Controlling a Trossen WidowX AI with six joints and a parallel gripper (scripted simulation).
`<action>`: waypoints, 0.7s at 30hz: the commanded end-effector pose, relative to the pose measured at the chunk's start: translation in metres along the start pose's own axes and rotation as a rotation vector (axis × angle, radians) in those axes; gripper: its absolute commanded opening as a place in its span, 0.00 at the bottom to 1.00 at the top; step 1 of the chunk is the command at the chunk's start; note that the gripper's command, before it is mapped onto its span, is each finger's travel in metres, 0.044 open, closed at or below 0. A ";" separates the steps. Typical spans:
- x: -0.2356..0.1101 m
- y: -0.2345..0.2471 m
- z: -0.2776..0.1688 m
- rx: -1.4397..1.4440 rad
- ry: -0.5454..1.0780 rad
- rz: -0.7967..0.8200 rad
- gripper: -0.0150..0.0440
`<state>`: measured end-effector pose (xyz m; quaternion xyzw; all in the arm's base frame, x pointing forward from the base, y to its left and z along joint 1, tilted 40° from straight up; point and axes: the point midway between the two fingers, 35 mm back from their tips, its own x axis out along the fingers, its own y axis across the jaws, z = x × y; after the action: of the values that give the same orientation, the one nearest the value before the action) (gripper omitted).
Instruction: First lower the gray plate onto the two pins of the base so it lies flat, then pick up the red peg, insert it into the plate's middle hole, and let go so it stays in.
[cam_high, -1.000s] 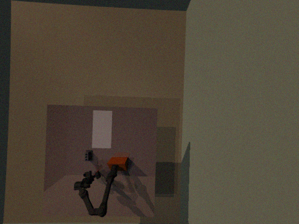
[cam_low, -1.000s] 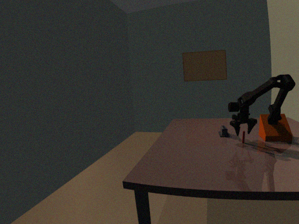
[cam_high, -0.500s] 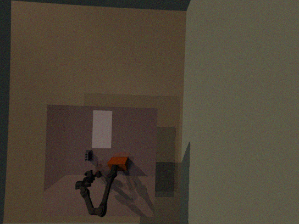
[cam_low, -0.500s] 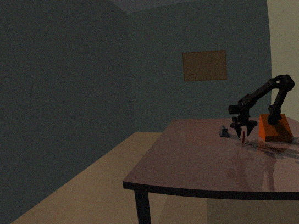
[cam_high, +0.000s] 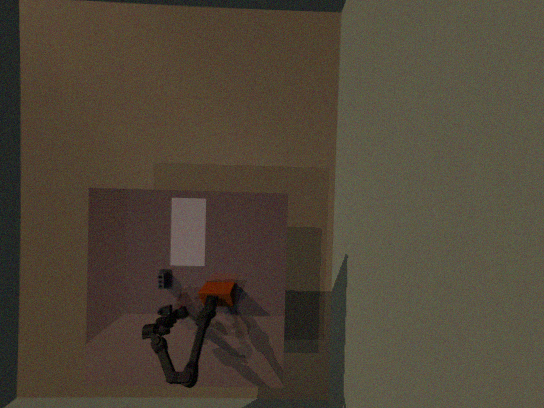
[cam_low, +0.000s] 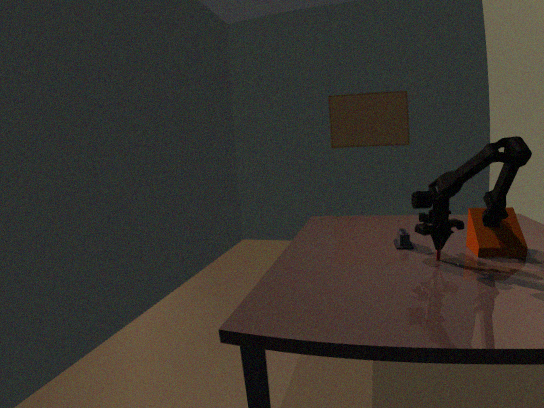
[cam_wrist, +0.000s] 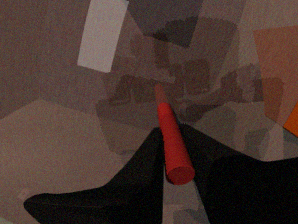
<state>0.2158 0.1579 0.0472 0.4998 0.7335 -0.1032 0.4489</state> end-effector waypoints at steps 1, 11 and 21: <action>0.000 0.000 0.000 0.005 0.003 0.000 0.25; -0.021 0.002 0.003 0.005 -0.004 -0.002 0.25; -0.052 0.003 0.007 0.005 -0.008 -0.005 0.25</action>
<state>0.2228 0.1283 0.0756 0.4980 0.7366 -0.1118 0.4437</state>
